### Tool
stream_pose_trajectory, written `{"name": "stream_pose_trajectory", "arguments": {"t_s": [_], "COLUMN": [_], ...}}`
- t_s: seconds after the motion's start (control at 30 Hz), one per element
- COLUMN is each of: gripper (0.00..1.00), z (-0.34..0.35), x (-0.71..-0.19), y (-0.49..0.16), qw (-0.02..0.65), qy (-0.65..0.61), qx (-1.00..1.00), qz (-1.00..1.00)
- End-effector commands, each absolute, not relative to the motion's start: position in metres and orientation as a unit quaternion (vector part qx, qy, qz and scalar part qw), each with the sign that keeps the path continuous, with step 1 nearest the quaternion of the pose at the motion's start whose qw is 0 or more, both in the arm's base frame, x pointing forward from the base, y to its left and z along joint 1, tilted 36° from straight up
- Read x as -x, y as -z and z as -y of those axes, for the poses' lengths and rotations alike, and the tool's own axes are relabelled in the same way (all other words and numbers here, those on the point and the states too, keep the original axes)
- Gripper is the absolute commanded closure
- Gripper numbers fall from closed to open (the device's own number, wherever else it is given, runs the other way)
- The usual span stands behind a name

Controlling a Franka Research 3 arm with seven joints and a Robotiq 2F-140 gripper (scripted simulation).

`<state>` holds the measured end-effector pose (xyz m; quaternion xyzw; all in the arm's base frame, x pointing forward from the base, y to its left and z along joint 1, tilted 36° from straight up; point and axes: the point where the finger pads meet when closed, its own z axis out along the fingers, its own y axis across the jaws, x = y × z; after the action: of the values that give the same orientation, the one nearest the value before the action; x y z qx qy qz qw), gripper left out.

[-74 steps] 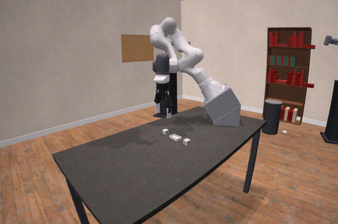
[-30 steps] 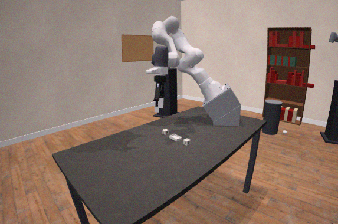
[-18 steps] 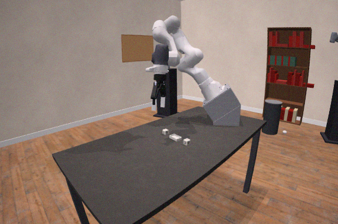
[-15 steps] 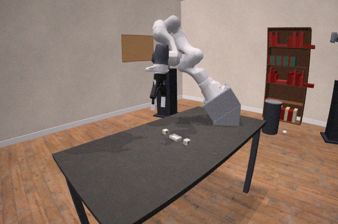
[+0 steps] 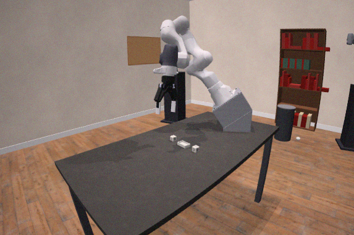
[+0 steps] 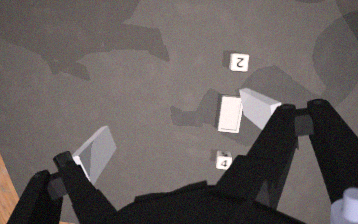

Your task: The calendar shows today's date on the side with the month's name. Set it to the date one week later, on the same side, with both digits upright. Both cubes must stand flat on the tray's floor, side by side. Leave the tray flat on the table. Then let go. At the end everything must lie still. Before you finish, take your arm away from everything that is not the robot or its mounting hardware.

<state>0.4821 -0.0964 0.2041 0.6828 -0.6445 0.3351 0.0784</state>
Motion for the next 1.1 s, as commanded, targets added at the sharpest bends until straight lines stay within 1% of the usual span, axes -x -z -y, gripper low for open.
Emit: {"name": "stream_pose_trajectory", "arguments": {"t_s": [0.0,1.07], "gripper": [0.0,0.0], "z": [0.094,0.065], "x": [-0.483,-0.5], "y": [-0.203,-0.193], "qw": [0.053,-0.026], "qy": [-0.348,-0.359], "qx": [-0.622,-0.452], "qz": [0.699,0.816]}}
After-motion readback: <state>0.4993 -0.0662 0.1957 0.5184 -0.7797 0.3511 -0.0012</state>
